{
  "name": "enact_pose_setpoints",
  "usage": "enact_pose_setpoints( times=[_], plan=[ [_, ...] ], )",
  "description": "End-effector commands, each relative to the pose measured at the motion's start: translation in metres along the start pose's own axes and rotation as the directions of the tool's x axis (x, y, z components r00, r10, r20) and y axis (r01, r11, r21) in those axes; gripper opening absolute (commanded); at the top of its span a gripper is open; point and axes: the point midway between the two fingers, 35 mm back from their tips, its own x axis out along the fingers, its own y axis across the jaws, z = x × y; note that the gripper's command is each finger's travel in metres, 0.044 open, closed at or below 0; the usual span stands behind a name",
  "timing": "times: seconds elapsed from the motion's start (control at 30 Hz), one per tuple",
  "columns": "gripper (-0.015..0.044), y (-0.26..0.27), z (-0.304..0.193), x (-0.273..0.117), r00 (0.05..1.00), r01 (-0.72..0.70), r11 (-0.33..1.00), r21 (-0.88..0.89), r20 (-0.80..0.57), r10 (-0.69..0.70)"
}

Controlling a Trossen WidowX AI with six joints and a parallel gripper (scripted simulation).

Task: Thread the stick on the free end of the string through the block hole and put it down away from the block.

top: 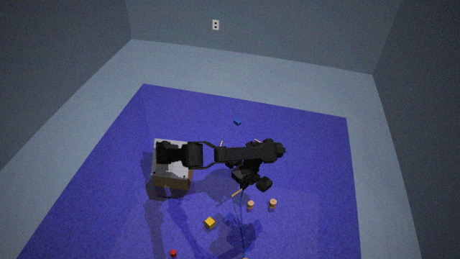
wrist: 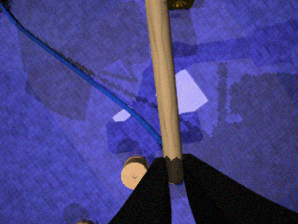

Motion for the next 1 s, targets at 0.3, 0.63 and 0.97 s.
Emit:
enact_pose_setpoints(
  times=[0.3, 0.63, 0.97],
  plan=[
    [0.0, 0.0, 0.0, 0.004, 1.0, 0.008, 1.0, 0.026, -0.015, -0.008],
    [0.0, 0.0, -0.001, 0.017, 0.998, 0.03, 0.999, 0.023, -0.06, -0.029],
    [0.0, 0.001, -0.002, 0.029, 0.993, 0.045, 0.999, 0.021, -0.107, -0.042]
  ],
)
